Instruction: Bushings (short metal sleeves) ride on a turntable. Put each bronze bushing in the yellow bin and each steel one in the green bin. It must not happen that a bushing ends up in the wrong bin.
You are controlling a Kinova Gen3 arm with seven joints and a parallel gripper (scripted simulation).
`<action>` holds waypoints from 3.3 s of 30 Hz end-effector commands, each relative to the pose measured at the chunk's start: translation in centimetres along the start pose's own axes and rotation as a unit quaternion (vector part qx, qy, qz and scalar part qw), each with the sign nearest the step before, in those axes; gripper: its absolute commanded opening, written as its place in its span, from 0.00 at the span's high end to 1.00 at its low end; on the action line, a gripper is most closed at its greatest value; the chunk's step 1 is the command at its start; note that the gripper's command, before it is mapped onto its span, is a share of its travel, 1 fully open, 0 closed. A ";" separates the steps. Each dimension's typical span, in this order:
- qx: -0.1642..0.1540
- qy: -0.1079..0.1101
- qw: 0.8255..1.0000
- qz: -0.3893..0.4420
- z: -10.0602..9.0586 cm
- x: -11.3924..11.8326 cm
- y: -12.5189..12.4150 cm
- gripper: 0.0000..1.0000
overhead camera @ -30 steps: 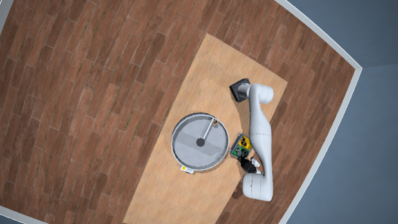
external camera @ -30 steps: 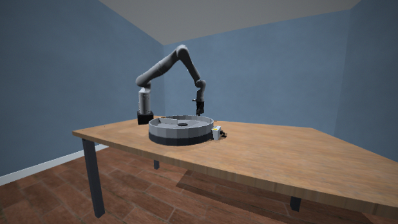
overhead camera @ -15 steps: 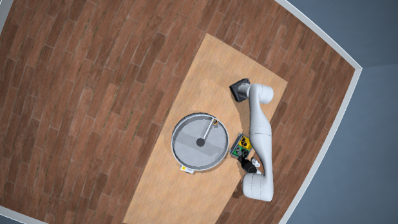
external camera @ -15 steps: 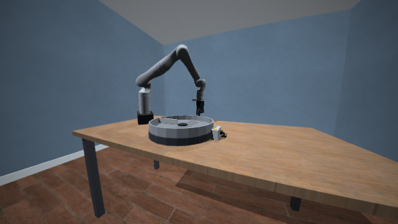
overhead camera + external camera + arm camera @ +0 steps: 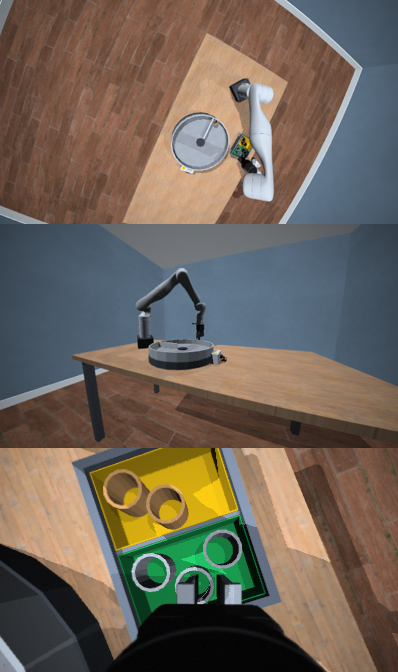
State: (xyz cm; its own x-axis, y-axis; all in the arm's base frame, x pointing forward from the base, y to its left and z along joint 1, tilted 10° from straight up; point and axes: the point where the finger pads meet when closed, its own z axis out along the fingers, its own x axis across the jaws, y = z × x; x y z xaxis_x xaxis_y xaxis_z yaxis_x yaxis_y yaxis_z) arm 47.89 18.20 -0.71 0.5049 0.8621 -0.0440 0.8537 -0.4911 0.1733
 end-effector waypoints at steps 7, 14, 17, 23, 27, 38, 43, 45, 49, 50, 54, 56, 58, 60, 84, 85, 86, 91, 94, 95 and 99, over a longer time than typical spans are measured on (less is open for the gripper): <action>-0.001 0.001 1.000 0.000 -0.5 0.1 0.1 0.53; -0.001 0.001 1.000 0.000 -0.5 0.1 0.1 0.53; -0.001 0.001 1.000 0.000 -0.6 0.1 0.1 0.53; -0.001 0.001 1.000 0.000 -0.7 0.1 0.1 0.53; -0.001 0.001 1.000 0.000 -0.9 0.1 0.1 0.53; -0.001 0.001 1.000 0.000 -1.1 0.1 0.1 0.53; -0.001 0.001 1.000 0.000 -1.3 0.1 0.1 0.53; -0.001 0.001 1.000 0.000 -1.3 0.1 0.1 0.53; -0.001 0.001 1.000 0.000 -1.6 0.1 0.1 0.53; -0.001 0.001 1.000 0.000 -1.7 0.1 0.1 0.53; -0.001 0.001 1.000 0.000 -1.7 0.1 0.1 0.53; -0.001 0.001 1.000 0.000 -1.7 0.1 0.1 0.53; -0.001 0.001 1.000 0.000 -2.7 0.1 0.1 0.53; -0.001 0.001 1.000 0.000 -4.8 0.1 0.1 0.53; -0.001 0.001 1.000 0.000 -12.2 0.1 0.0 0.53; -0.001 0.001 1.000 0.000 -12.2 0.1 0.0 0.53; -0.001 0.001 1.000 0.000 -12.2 0.1 0.0 0.53; -0.001 0.001 1.000 0.000 -12.2 0.1 0.0 0.53; -0.001 0.001 1.000 0.000 -12.2 0.1 0.0 0.53; -0.001 0.001 1.000 0.000 -12.2 0.1 0.0 0.53; -0.001 0.001 1.000 0.000 -12.2 0.1 0.0 0.53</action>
State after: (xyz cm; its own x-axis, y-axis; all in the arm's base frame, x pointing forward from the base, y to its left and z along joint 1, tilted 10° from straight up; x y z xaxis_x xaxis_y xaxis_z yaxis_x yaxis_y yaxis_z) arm 46.33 19.72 11.15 0.5046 0.8622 -0.0441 0.8538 -0.4909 0.1734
